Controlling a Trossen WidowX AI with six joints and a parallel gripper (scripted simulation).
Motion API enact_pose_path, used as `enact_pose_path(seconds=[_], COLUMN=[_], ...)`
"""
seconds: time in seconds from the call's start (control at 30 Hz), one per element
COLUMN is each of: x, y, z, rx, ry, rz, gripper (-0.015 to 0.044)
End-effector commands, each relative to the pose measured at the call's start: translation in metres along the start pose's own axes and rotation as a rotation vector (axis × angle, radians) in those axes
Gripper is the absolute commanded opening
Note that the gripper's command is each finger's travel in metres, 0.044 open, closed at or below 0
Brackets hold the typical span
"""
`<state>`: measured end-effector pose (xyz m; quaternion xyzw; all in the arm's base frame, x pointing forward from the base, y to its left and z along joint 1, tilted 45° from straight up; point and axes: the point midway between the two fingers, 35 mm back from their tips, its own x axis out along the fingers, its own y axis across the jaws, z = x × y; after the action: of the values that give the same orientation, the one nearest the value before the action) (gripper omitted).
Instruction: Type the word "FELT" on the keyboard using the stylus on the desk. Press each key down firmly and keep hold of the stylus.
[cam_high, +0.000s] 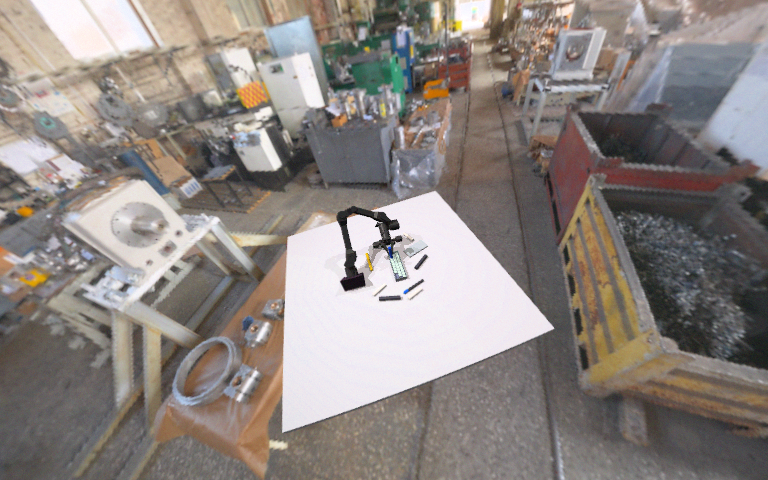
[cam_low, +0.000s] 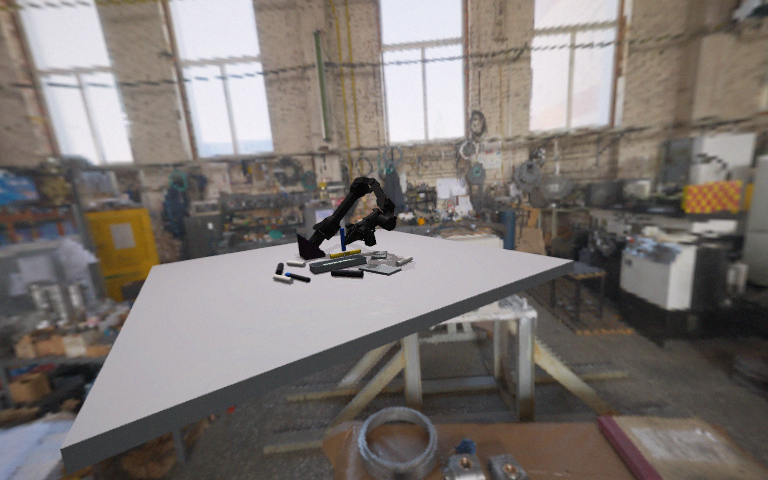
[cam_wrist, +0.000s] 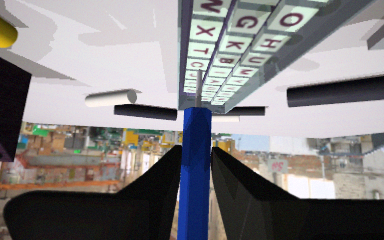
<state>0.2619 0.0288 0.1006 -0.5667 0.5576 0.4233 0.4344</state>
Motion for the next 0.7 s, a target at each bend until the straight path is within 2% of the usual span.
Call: enact_pose_path(seconds=[0.0, 0.67], x=[0.0010, 0.0045], y=[-0.0002, -0.0002], z=[0.0020, 0.0082], rx=[0.004, 0.004], ry=[-0.002, -0.002], rz=[0.000, 0.000], gripper=[0.0081, 0.0081])
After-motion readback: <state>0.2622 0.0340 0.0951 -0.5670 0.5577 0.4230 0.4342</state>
